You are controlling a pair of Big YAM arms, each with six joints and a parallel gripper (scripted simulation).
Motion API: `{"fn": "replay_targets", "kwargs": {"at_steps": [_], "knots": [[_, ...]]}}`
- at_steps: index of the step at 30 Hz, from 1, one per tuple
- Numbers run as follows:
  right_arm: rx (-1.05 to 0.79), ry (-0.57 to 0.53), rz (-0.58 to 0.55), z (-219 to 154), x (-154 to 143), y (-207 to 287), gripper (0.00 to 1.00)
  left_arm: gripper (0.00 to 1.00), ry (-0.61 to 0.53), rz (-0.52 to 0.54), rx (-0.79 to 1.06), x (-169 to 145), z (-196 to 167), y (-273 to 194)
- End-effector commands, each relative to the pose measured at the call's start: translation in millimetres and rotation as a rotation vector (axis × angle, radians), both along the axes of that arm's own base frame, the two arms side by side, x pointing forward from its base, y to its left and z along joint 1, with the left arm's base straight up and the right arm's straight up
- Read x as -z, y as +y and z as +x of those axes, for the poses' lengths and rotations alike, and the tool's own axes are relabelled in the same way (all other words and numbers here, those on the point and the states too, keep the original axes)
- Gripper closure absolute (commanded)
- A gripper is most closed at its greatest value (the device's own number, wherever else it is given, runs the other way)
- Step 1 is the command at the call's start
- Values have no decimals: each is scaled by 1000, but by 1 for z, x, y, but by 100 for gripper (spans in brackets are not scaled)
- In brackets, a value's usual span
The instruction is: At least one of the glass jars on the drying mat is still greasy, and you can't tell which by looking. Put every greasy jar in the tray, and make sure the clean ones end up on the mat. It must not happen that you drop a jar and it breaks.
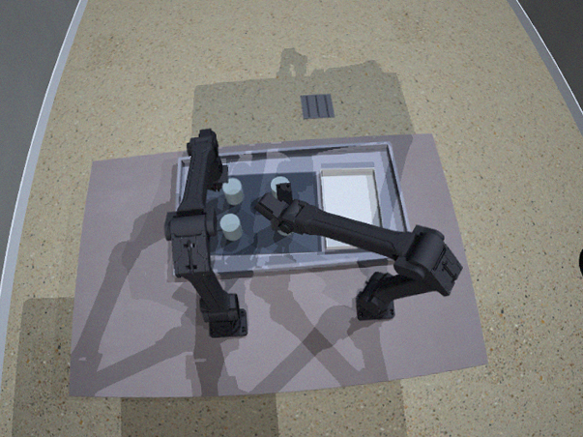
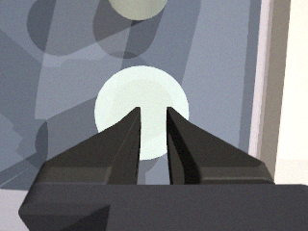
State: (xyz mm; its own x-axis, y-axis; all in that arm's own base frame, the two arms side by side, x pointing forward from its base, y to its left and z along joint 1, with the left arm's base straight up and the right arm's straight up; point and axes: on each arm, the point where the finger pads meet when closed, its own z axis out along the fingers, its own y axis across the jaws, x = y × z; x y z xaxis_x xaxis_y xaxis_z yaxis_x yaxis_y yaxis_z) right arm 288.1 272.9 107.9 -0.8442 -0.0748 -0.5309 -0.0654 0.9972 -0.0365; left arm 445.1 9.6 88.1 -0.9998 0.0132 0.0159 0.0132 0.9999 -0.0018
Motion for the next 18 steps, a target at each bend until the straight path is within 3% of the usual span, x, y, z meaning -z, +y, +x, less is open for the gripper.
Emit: {"fn": "replay_targets", "kwargs": {"at_steps": [1,11,16,18], "knots": [[8,16,3,50,-27,15,90,90,-38,4,-9,-16,22,2],[-10,299,-11,129,-24,6,90,90,-38,4,-9,-16,22,2],[-7,451,0,145,-11,-15,90,90,-38,4,-9,-16,22,2],[-7,451,0,145,-11,-15,90,90,-38,4,-9,-16,22,2]]}}
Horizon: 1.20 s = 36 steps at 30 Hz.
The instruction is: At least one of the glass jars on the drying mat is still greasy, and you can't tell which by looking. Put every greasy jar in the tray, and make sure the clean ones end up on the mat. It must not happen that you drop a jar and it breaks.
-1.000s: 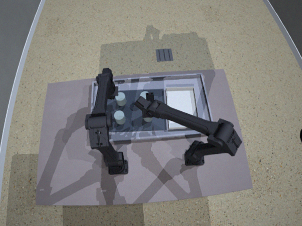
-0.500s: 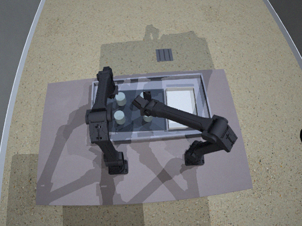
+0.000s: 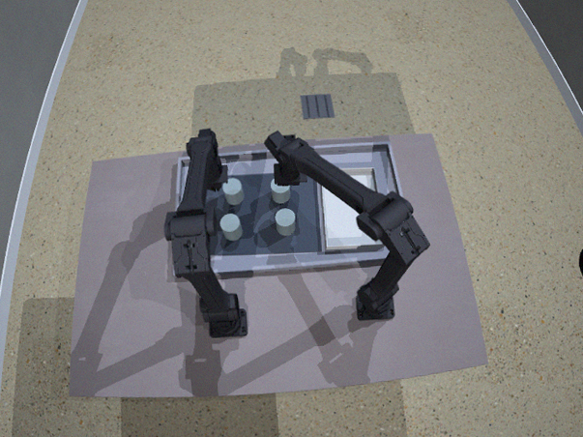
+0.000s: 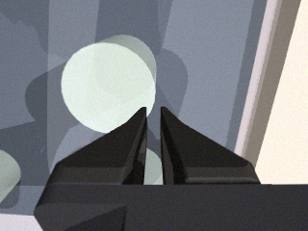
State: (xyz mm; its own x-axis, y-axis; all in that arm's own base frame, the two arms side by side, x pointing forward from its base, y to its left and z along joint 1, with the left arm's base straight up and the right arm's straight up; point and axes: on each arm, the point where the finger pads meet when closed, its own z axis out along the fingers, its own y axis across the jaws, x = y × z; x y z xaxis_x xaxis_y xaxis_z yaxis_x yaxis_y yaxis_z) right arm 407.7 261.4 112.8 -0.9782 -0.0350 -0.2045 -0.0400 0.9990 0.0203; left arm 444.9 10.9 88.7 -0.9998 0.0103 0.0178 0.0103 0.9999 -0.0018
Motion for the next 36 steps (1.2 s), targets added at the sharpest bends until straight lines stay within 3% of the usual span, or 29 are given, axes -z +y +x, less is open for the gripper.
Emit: {"fn": "replay_targets", "kwargs": {"at_steps": [1,8,22,27,28,32,34,35,36], "knots": [[-39,115,-26,26,-4,-7,90,90,-40,4,-6,-16,22,0],[-2,195,-19,20,21,-20,90,90,-40,4,-6,-16,22,0],[-30,188,-20,18,39,-8,90,90,-30,4,-7,9,22,3],[-25,176,-13,26,31,-2,90,90,-30,4,-7,16,22,3],[-25,177,-13,25,31,-3,79,90,-18,4,-7,22,17,2],[-14,179,-13,19,31,-13,35,45,-40,4,-7,12,19,2],[-14,179,-13,19,31,-13,35,45,-40,4,-7,12,19,2],[-14,176,-11,20,31,-12,35,35,-36,2,-7,14,17,1],[-15,176,-12,21,31,-15,35,35,-31,2,-4,15,14,0]]}}
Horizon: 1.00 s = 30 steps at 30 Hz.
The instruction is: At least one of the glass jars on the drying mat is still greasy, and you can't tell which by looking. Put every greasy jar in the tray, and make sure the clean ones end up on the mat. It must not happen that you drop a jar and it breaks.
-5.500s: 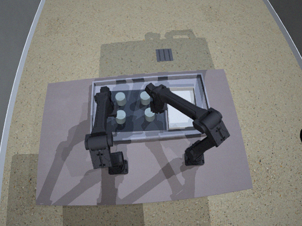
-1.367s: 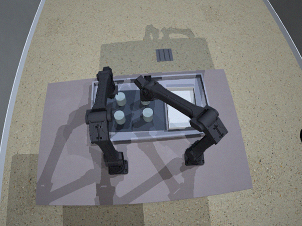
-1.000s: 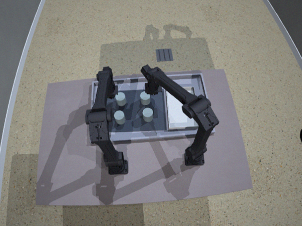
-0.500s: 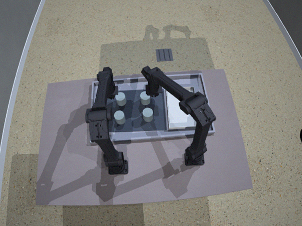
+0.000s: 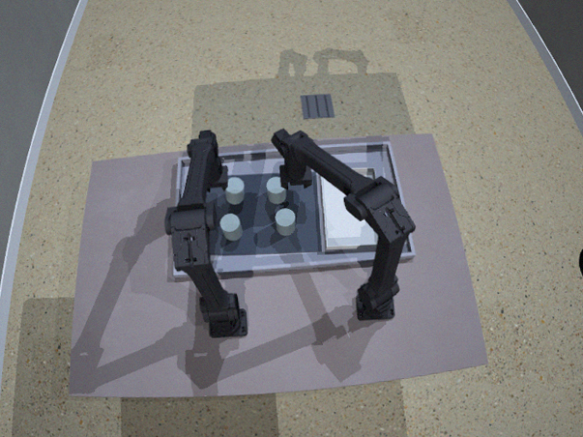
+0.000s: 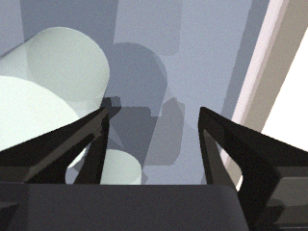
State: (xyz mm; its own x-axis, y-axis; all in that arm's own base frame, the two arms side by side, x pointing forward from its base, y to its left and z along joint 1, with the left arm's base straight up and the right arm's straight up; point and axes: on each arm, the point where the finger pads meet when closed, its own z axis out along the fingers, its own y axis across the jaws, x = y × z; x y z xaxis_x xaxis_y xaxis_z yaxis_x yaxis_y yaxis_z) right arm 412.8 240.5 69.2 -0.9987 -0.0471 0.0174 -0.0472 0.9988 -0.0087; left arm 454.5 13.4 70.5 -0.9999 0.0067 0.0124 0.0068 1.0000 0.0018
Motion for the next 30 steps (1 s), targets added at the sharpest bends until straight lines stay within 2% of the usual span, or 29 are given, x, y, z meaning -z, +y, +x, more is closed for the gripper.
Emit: {"fn": "replay_targets", "kwargs": {"at_steps": [1,15,19,22,24,25,27,28,30], "knots": [[-9,-45,27,15,-12,6,35,35,-21,-2,-1,-2,3,-2],[-3,-48,29,13,-14,2,35,35,-27,-2,3,-5,-4,-5],[-7,-48,29,12,-14,4,35,35,-32,-2,4,-5,5,-6],[-7,-50,28,12,-15,4,69,35,-32,-2,4,-5,5,-6],[-7,-51,29,12,-15,4,92,58,-32,-2,4,-5,5,-6],[-7,-53,30,12,-16,4,100,69,-32,-2,4,-5,5,-5],[-7,-52,30,11,-16,3,100,92,-32,-1,4,-5,5,-5],[-7,-52,30,11,-16,3,100,100,-32,-1,4,-5,5,-5],[-3,-35,20,9,-11,3,100,100,-32,-1,4,-5,4,-4]]}}
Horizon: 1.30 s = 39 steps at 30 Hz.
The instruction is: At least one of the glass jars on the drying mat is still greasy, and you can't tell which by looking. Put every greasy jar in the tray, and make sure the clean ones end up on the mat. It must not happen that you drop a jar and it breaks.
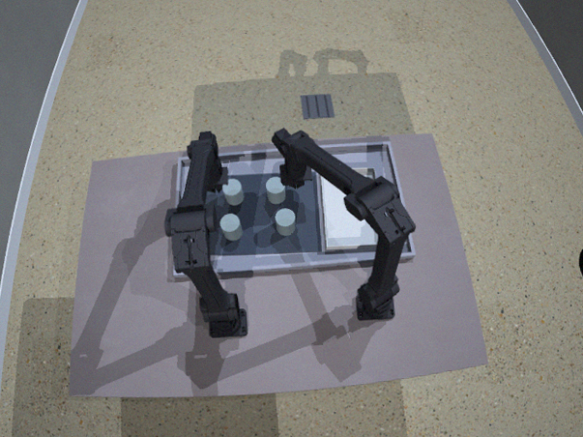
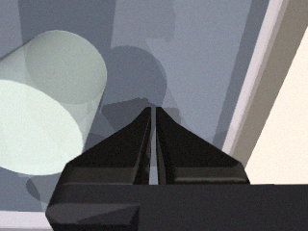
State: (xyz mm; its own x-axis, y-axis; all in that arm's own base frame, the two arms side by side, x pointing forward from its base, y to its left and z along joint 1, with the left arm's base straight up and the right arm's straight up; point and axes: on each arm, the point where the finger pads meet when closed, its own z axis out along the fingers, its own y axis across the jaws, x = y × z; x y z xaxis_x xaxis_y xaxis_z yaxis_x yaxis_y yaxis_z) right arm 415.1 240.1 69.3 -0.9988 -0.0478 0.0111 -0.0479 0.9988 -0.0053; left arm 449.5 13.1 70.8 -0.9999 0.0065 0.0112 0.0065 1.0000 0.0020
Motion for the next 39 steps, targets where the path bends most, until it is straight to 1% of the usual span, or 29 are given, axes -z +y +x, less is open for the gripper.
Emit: {"fn": "replay_targets", "kwargs": {"at_steps": [1,7,10,13,15,17,19,22,24,31,33,34,36,37,39], "knots": [[-3,-29,16,6,-10,4,100,100,-31,-2,4,-5,9,-4],[-6,-31,17,3,-11,1,100,100,-31,-2,3,-5,9,-2],[-6,-50,28,7,-18,3,100,100,-31,-2,3,-5,8,-2],[-6,-46,26,9,-16,4,100,100,-31,-2,3,-5,8,-2],[-6,-45,26,9,-15,4,100,100,-77,-2,3,-28,21,-2],[-6,-44,25,9,-15,4,100,100,-94,-2,3,-42,24,-2],[-6,-44,25,9,-15,4,100,100,-94,-2,3,-42,24,-2],[-6,-44,25,9,-15,4,100,100,-108,-3,4,-55,25,-6],[-6,-80,46,19,-37,10,100,100,-110,-3,5,-65,25,-8],[-6,-105,61,19,-73,15,100,100,-113,-2,-1,-125,20,-4],[-6,-106,62,18,-90,16,100,100,-88,-2,1,-116,10,1],[-6,-107,63,17,-100,16,100,100,-107,-3,1,-117,11,1],[-6,-107,63,17,-100,16,100,100,-107,-3,1,-117,11,1],[-6,-107,63,16,-109,15,100,100,-132,-4,-3,-120,12,0],[-6,-87,51,14,-112,12,100,100,-197,-4,-3,-131,16,-1]]}}
